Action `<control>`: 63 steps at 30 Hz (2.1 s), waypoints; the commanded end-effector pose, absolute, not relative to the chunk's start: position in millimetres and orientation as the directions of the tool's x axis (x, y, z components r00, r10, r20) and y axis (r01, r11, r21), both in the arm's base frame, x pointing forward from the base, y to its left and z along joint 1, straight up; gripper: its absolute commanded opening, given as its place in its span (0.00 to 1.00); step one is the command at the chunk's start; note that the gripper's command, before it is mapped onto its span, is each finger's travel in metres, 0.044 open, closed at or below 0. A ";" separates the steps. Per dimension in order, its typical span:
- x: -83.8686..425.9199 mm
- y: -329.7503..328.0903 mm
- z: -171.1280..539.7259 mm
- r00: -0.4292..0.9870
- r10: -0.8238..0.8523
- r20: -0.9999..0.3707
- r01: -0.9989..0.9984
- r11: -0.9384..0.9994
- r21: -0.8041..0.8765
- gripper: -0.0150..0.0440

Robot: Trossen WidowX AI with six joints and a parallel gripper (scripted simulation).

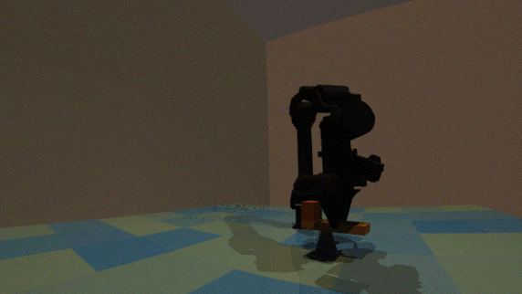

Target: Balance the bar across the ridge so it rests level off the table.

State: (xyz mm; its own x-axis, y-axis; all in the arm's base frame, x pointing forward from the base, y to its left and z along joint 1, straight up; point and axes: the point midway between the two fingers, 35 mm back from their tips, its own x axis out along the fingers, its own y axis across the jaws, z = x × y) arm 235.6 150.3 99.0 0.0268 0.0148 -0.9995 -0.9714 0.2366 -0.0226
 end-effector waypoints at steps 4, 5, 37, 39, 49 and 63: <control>235.6 150.2 99.0 0.027 0.015 -1.000 -0.971 0.237 -0.023 0.25; 235.6 150.2 99.0 0.027 0.015 -1.000 -0.971 0.237 -0.023 0.25; 235.6 150.2 99.0 0.027 0.015 -1.000 -0.971 0.237 -0.023 0.54; 235.6 150.2 99.0 0.027 0.015 -1.000 -0.971 0.237 -0.023 0.54; 235.6 150.2 99.0 0.027 0.015 -1.000 -0.971 0.237 -0.023 0.54; 235.6 150.2 99.0 0.027 0.015 -1.000 -0.971 0.237 -0.023 0.55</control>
State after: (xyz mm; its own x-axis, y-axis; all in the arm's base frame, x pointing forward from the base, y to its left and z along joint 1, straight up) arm 235.6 150.3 99.0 0.0268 0.0148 -0.9995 -0.9714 0.2366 -0.0226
